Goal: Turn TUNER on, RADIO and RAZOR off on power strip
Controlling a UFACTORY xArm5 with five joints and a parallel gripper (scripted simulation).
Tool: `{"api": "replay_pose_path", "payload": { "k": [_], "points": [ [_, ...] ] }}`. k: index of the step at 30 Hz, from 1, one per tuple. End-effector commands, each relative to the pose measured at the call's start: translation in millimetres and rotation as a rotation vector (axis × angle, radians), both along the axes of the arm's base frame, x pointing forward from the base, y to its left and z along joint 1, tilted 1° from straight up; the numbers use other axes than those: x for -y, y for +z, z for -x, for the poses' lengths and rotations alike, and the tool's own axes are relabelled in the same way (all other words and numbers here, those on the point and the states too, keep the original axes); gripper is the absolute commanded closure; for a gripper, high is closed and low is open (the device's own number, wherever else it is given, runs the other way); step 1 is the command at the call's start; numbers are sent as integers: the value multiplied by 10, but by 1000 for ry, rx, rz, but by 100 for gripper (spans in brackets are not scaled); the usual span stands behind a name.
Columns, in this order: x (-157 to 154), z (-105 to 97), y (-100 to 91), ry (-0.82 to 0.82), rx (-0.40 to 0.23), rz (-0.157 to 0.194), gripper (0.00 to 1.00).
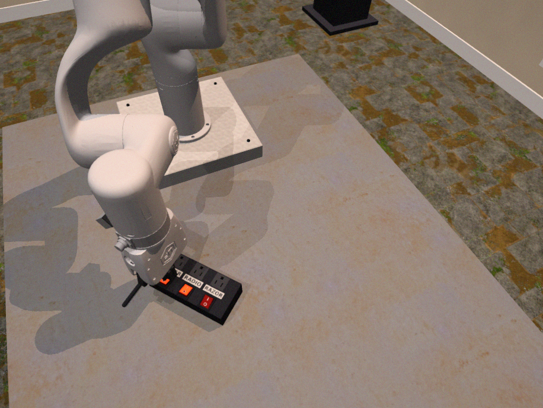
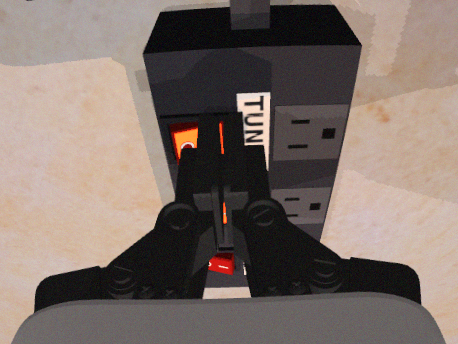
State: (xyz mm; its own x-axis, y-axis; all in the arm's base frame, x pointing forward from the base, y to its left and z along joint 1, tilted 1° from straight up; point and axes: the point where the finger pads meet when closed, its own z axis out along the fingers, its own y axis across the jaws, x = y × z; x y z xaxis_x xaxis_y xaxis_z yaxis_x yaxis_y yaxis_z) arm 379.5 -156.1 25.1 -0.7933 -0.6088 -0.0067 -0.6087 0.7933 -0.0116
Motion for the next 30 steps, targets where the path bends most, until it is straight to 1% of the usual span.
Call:
{"api": "replay_pose_path", "payload": {
  "k": [1, 11, 13, 18, 30],
  "points": [
    [1, -6, 40, 0, 2, 1, 100],
    [4, -2, 304, 0, 2, 1, 100],
    [4, -2, 304, 0, 2, 1, 100],
    [5, 0, 377, 0, 2, 1, 100],
    [5, 0, 383, 0, 2, 1, 100]
  ]
}}
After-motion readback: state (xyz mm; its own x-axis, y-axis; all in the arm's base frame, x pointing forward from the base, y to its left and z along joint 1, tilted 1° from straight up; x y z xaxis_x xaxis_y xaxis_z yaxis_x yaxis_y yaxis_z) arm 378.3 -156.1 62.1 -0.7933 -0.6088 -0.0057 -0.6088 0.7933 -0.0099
